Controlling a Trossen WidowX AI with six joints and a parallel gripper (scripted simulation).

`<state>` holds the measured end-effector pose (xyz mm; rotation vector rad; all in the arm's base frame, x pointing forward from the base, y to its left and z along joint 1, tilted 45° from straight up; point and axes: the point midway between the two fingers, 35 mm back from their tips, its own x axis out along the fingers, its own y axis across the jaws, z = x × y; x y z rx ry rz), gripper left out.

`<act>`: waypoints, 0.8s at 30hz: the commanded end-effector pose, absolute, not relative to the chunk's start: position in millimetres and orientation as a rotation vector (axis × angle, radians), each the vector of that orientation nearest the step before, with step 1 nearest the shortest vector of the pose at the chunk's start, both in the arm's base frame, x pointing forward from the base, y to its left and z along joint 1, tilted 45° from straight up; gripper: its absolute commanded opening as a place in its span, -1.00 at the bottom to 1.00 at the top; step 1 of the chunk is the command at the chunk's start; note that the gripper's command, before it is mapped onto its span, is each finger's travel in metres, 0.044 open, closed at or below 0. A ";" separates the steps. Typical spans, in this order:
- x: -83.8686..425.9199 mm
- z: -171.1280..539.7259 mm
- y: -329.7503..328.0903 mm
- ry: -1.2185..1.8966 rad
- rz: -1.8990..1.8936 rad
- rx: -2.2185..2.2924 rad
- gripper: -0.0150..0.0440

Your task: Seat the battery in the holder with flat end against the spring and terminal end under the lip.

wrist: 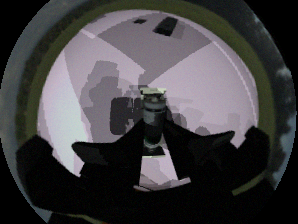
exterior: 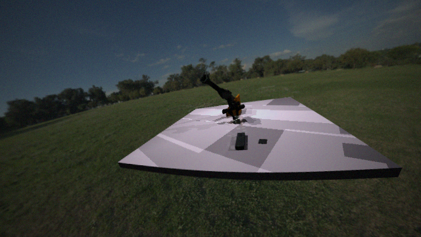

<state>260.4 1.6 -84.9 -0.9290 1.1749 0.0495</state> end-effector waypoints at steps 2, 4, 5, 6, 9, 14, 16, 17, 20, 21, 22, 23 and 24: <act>256.8 -90.2 0.2 1.221 0.040 -0.928 -0.20; 257.4 -91.0 0.5 1.230 0.037 -0.925 -0.20; 257.8 -91.3 0.7 1.235 0.035 -0.923 -0.20; 258.1 -91.7 0.9 1.240 0.033 -0.922 -0.20; 259.0 -92.8 1.3 1.254 0.027 -0.918 -0.20; 260.3 -94.5 2.0 1.278 0.017 -0.914 -0.20; 260.8 -95.0 2.0 1.288 0.012 -0.913 -0.20; 261.0 -95.2 1.9 1.293 0.009 -0.911 -0.20; 261.7 -95.7 1.6 1.308 -0.001 -0.907 -0.20; 261.9 -95.9 1.6 1.313 -0.004 -0.905 -0.20; 262.1 -96.1 1.5 1.319 -0.006 -0.905 -0.20; 262.3 -96.3 1.4 1.324 -0.008 -0.904 -0.20; 262.4 -96.5 1.4 1.330 -0.011 -0.904 -0.20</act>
